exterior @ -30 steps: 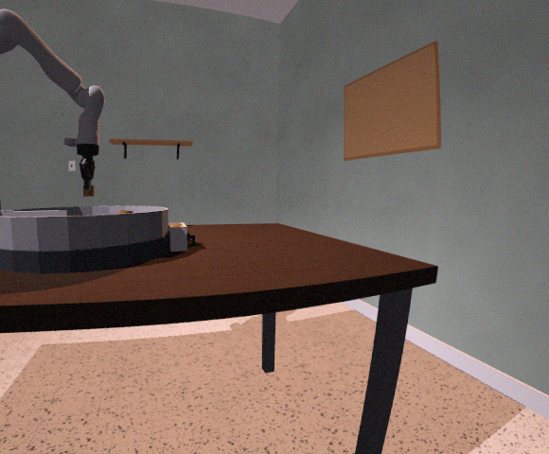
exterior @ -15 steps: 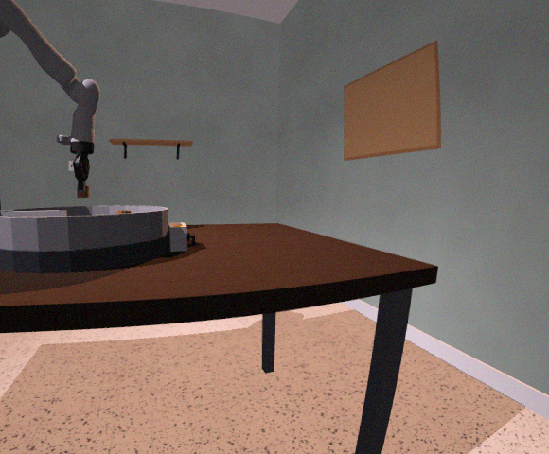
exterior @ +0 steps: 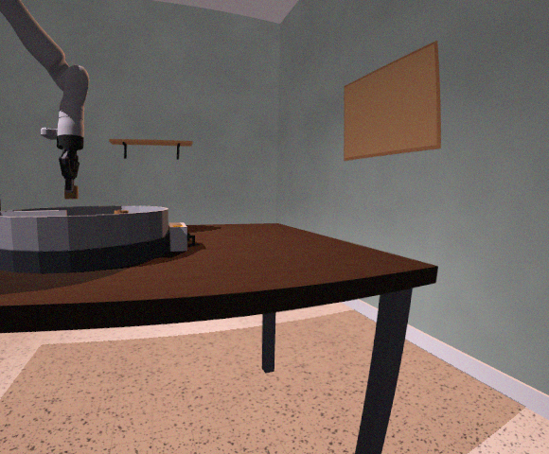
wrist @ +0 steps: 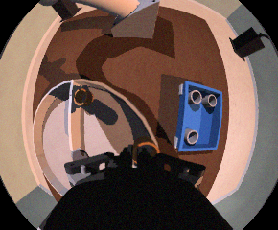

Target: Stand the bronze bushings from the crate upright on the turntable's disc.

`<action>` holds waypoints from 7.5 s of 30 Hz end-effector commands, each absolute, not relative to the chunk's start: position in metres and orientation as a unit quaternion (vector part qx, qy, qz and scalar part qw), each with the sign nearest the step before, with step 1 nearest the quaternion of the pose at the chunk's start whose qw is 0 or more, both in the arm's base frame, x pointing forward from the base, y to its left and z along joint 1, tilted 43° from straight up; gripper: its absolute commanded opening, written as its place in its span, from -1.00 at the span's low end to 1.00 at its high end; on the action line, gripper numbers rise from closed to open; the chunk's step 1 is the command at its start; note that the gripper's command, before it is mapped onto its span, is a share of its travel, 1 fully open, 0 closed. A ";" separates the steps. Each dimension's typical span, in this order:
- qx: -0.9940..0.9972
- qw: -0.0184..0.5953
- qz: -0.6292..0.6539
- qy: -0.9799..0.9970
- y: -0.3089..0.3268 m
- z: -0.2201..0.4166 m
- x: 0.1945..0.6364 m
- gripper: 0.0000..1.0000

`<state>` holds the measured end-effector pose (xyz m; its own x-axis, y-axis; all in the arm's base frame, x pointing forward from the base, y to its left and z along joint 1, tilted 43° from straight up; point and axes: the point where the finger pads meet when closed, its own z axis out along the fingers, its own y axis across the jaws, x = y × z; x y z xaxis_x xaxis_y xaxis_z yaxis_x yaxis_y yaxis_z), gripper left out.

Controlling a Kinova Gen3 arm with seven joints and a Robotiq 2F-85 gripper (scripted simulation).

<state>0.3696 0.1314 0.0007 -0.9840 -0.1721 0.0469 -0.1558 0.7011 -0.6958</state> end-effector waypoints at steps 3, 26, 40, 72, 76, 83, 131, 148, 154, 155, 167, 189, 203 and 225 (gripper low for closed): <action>-0.079 0.012 -0.365 0.927 0.113 0.029 0.371 -1.00; -0.079 0.012 -0.365 0.927 -0.016 0.150 0.388 -1.00; -0.079 0.012 -0.365 0.927 -0.030 0.164 0.390 -1.00; -0.079 0.012 -0.365 0.927 -0.030 0.164 0.390 -1.00; -0.079 0.012 -0.365 0.927 -0.030 0.164 0.390 -1.00; -0.079 0.012 -0.365 0.927 -0.047 0.146 0.392 -1.00; -0.079 0.012 -0.365 0.927 -0.051 0.142 0.393 -1.00; -0.079 0.012 -0.365 0.927 -0.066 0.125 0.394 -1.00; -0.079 0.012 -0.365 0.927 -0.072 0.119 0.395 -1.00; -0.079 0.012 -0.365 0.927 -0.072 0.119 0.395 -1.00; -0.079 0.012 -0.365 0.927 -0.079 0.112 0.396 -1.00; -0.079 0.012 -0.365 0.927 -0.079 0.111 0.396 -1.00; -0.079 0.012 -0.365 0.927 -0.079 0.111 0.396 -1.00; -0.079 0.012 -0.365 0.927 -0.081 0.109 0.396 -1.00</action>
